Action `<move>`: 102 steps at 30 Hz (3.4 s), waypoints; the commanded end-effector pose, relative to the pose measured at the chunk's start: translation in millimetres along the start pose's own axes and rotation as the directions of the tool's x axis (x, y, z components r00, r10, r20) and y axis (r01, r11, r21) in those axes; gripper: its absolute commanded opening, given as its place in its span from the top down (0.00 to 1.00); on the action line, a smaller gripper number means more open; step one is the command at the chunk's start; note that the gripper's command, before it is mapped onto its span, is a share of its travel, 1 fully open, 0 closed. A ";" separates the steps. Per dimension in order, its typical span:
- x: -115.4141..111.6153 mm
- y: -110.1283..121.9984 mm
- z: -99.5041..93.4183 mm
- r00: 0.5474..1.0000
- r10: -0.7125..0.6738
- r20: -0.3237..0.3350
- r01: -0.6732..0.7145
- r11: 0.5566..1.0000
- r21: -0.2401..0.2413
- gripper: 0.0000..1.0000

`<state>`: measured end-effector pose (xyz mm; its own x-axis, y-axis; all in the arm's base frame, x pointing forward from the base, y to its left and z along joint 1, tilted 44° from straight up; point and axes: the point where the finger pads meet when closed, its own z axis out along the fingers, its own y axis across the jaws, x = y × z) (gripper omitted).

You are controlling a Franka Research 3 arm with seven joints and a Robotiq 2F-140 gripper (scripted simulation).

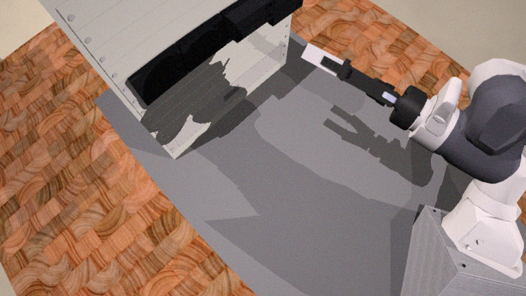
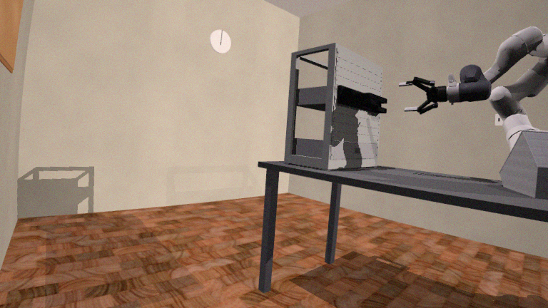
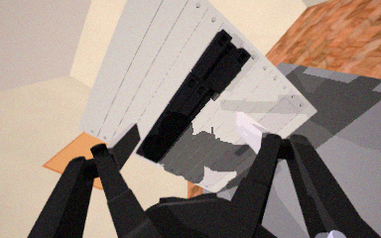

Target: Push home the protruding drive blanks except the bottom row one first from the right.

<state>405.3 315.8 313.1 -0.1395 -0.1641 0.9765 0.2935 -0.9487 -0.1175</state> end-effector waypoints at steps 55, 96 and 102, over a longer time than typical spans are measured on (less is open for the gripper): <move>14.5 23.8 20.7 0.150 -0.989 0.018 0.986 0.148 -0.075 0.00; 24.4 34.6 30.3 -0.491 -0.867 0.083 0.864 -0.497 -0.084 0.00; 26.0 36.3 31.7 -0.579 -0.810 0.095 0.807 -0.586 -0.081 0.00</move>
<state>441.3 286.8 337.2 -0.1465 0.9311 -0.3340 -0.3132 0.2766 0.9085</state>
